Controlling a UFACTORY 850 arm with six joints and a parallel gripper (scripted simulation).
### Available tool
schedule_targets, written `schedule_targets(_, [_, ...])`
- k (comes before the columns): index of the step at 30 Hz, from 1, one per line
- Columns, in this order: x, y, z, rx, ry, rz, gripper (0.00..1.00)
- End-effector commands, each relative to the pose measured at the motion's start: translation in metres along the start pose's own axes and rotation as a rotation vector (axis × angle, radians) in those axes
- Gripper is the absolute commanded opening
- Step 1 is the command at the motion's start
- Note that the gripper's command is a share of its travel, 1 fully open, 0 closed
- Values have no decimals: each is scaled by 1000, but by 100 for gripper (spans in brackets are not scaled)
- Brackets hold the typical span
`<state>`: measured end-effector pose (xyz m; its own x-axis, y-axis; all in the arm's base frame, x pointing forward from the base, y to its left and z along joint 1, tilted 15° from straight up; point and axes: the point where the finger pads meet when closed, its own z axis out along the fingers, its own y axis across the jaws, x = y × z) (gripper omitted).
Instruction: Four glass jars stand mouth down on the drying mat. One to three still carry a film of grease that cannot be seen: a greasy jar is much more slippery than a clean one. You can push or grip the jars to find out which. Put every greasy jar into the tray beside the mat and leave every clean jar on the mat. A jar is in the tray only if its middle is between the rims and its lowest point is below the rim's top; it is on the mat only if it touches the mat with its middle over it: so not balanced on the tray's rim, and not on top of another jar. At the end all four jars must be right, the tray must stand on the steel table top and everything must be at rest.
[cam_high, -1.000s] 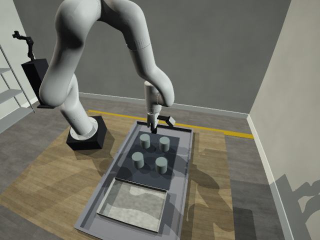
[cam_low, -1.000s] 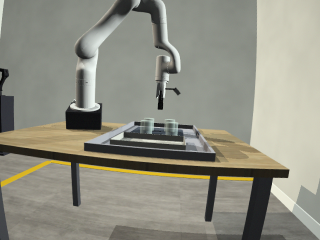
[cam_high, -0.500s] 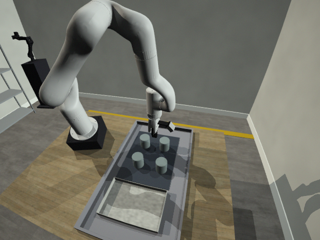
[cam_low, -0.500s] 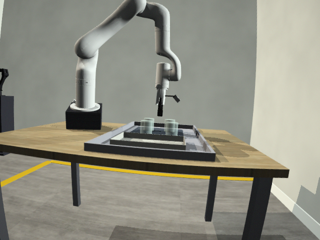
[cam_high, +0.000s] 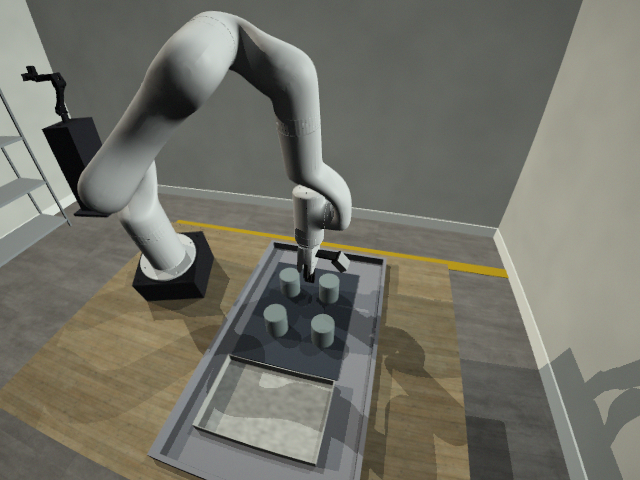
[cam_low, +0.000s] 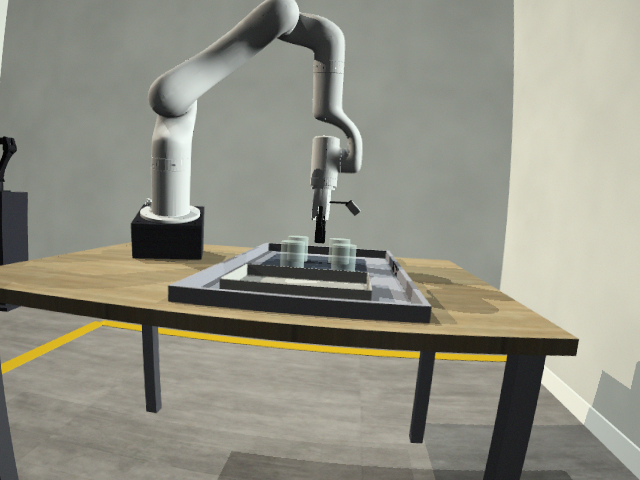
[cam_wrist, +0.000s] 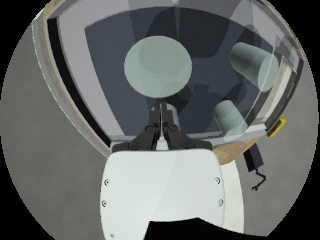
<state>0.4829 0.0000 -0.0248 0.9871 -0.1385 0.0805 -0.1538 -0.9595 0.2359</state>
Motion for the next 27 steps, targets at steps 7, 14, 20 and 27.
schedule_targets(7, [1,0,0,0,7,1,0])
schedule_targets(14, [2,0,0,0,7,1,0])
schedule_targets(20, [3,0,0,0,7,1,0])
schedule_targets(27, [4,0,0,0,7,1,0])
